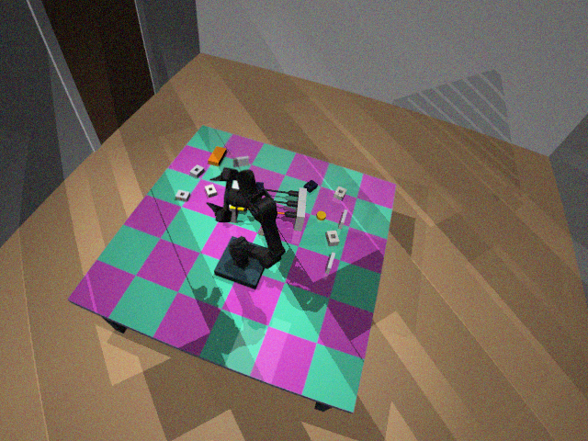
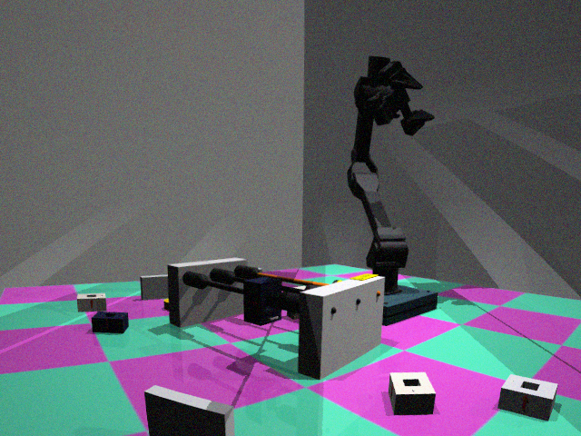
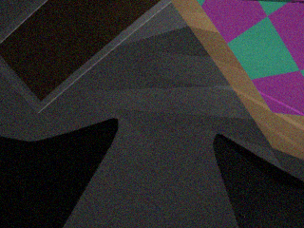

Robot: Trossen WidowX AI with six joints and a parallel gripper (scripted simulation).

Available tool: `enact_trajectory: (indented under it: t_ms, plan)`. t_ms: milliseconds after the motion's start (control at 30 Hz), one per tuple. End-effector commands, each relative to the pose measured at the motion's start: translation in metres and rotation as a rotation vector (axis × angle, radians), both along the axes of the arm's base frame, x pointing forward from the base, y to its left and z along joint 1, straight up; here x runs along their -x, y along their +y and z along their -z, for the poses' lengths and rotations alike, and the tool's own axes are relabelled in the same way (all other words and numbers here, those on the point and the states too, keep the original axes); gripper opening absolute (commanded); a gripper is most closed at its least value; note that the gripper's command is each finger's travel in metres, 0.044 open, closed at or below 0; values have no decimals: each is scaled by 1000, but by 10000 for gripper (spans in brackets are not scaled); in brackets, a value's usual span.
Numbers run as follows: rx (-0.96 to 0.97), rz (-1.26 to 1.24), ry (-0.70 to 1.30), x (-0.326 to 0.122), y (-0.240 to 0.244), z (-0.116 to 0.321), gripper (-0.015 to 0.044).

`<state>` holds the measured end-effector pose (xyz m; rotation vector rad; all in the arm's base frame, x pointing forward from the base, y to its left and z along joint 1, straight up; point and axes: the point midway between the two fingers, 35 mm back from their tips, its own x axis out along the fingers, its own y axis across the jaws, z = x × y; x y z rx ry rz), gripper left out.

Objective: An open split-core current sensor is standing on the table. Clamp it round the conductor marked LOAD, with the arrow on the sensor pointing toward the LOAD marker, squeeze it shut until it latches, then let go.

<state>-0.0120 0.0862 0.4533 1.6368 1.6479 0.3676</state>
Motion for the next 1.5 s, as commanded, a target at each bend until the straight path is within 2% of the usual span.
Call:
enact_trajectory:
  t_ms: [0,233,467,700,1100,1367,1467]
  plan:
    - [0,5,-15,-2,2,0,426]
    - [97,188,-576,-94,57,4,440]
    - [268,304,-919,-161,65,18,440]
    - [510,397,-1210,-223,51,38,440]
    - [1105,471,-1578,-304,-16,88,440]
    - [1598,420,-1682,-327,-81,127,440]
    - [1640,412,-1685,-328,-86,130,440]
